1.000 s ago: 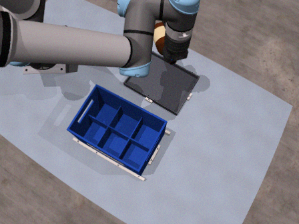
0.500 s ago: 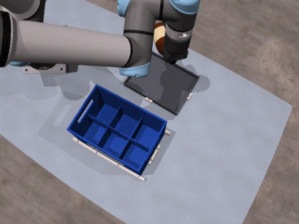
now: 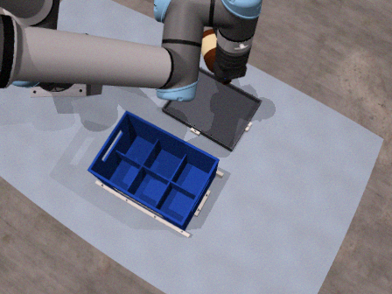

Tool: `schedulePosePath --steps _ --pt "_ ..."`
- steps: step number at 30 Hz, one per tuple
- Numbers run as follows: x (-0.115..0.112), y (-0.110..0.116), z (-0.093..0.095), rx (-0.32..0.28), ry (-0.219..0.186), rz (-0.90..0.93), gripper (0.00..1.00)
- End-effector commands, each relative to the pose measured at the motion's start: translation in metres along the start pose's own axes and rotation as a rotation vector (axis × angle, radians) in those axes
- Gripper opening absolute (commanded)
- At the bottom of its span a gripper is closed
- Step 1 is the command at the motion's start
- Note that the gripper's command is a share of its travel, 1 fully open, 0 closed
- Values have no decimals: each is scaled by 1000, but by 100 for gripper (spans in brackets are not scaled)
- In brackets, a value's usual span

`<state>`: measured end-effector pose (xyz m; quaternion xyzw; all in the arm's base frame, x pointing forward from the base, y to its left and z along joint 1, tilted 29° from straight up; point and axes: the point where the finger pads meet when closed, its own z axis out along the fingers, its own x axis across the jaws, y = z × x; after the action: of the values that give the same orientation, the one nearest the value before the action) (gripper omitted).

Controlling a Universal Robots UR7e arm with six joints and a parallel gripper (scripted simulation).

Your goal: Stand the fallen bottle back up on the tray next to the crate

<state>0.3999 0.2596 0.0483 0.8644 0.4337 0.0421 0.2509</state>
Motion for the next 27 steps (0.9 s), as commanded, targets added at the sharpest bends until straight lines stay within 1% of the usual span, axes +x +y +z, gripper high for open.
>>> schedulePosePath --steps 1,13,21,27 --pt "0 0 -1 0 1 1 0" --pt "0 0 -1 0 1 83 0" --pt "0 0 -1 0 1 207 0" --pt "0 0 -1 0 1 257 0"
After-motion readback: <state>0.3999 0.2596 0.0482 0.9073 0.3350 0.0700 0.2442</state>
